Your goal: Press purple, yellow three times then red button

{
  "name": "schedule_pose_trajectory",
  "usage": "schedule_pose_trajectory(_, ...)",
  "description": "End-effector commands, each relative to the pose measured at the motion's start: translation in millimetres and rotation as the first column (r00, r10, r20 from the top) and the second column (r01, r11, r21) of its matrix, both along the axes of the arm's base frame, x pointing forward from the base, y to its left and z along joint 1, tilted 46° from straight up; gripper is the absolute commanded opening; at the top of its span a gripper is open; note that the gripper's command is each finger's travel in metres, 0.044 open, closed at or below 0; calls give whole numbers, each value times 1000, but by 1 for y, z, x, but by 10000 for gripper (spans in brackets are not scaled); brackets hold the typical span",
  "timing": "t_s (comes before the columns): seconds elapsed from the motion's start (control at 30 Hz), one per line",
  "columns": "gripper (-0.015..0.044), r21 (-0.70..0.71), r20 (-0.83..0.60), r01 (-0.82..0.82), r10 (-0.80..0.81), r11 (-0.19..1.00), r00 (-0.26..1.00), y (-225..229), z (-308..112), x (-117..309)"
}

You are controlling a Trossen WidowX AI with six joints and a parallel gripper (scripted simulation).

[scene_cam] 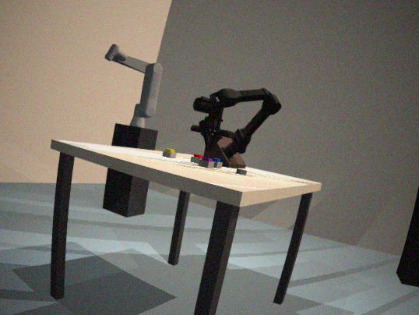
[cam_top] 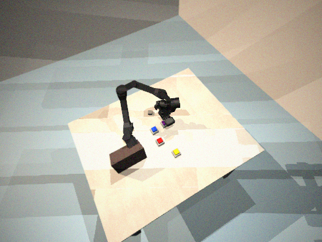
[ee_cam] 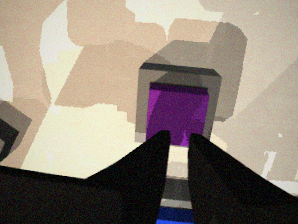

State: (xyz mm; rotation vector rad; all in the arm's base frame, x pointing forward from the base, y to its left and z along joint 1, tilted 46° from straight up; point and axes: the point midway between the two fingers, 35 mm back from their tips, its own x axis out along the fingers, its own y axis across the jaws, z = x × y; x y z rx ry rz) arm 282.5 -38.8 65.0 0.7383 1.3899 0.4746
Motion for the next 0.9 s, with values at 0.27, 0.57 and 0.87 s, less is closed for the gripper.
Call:
schedule_pose_trajectory(0.27, 20, 6, -4, 4, -4, 1000, 1000, 4, -4, 0)
schedule_pose_trajectory(0.57, 20, 6, -4, 5, -5, 1000, 1000, 15, -14, 2)
schedule_pose_trajectory(0.87, 20, 7, -4, 4, -4, 1000, 1000, 25, -24, 4)
